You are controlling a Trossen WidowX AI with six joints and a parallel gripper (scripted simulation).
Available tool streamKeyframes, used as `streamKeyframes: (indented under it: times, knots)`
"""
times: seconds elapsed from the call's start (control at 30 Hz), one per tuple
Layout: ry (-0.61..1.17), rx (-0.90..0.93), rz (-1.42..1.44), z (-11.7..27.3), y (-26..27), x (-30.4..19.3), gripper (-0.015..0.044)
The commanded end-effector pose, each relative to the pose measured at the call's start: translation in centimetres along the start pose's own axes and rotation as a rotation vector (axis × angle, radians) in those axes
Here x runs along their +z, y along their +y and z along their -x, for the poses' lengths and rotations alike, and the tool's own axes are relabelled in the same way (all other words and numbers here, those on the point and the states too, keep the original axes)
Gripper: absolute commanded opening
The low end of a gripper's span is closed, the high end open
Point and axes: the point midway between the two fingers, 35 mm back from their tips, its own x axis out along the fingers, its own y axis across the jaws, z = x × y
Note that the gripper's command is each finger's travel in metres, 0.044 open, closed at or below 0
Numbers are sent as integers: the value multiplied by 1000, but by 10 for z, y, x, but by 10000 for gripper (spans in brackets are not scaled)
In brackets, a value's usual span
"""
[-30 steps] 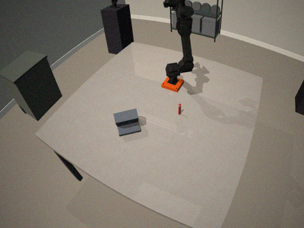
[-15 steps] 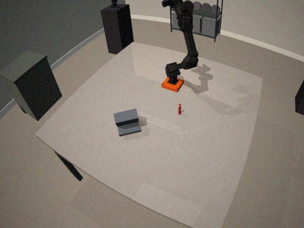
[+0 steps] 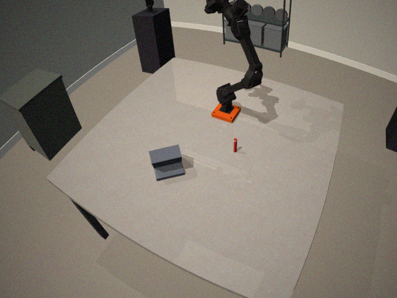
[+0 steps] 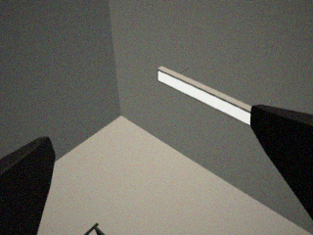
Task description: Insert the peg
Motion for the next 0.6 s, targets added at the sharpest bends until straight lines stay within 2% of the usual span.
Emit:
streamKeyframes:
  times: [0.0, 0.57]
  knots:
    - [-31, 54, -58, -8, 17, 2, 440]
    - [-159, 269, -286, -28, 79, 26, 440]
